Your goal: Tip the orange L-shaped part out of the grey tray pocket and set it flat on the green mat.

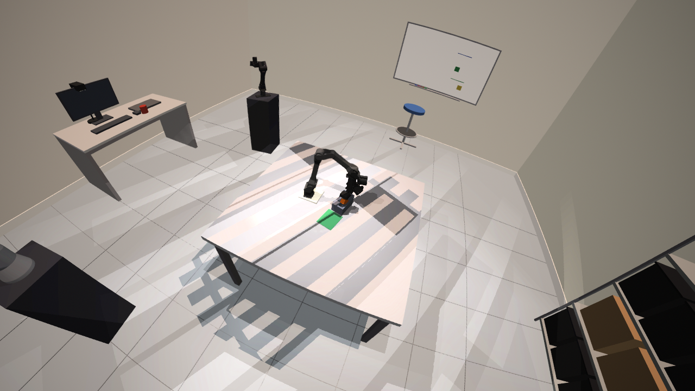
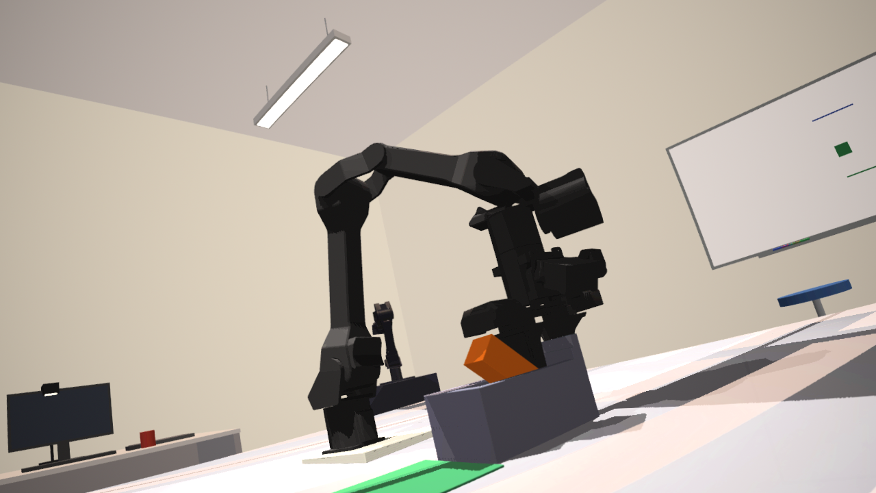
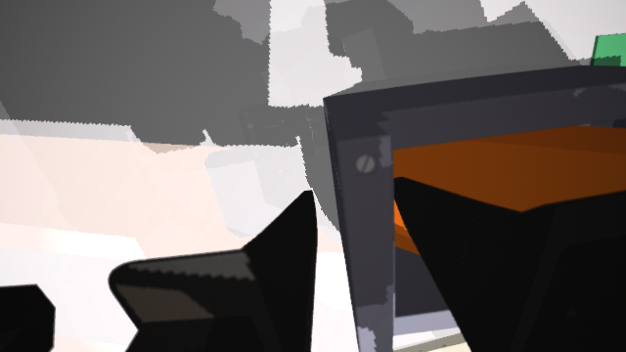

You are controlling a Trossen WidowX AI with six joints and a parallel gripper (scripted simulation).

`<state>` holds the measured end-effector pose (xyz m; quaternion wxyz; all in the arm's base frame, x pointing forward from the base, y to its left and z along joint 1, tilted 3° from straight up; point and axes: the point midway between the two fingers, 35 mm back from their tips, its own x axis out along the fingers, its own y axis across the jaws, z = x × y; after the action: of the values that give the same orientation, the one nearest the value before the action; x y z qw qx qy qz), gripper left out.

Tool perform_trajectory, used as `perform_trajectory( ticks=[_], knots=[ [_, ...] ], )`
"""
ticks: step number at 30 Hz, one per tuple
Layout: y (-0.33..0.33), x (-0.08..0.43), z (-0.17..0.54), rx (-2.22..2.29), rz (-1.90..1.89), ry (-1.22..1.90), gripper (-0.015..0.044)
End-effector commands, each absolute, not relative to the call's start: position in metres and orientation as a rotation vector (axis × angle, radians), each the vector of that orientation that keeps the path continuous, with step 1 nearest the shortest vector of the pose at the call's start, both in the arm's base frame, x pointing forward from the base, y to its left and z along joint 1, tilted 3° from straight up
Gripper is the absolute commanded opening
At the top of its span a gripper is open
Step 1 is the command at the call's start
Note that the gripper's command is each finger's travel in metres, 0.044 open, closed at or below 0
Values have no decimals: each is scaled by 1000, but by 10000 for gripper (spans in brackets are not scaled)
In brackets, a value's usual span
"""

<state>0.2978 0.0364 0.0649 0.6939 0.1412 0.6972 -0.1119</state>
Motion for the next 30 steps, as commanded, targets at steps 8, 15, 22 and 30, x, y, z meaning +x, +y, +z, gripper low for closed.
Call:
perform_trajectory(
  ticks=[8, 15, 22, 30],
  knots=[
    [35, 296, 60, 313, -260, 1565, 180],
    [36, 297, 61, 315, -251, 1560, 180],
    [43, 299, 69, 314, -256, 1564, 180],
    [43, 303, 95, 313, -259, 1565, 180]
  ],
)
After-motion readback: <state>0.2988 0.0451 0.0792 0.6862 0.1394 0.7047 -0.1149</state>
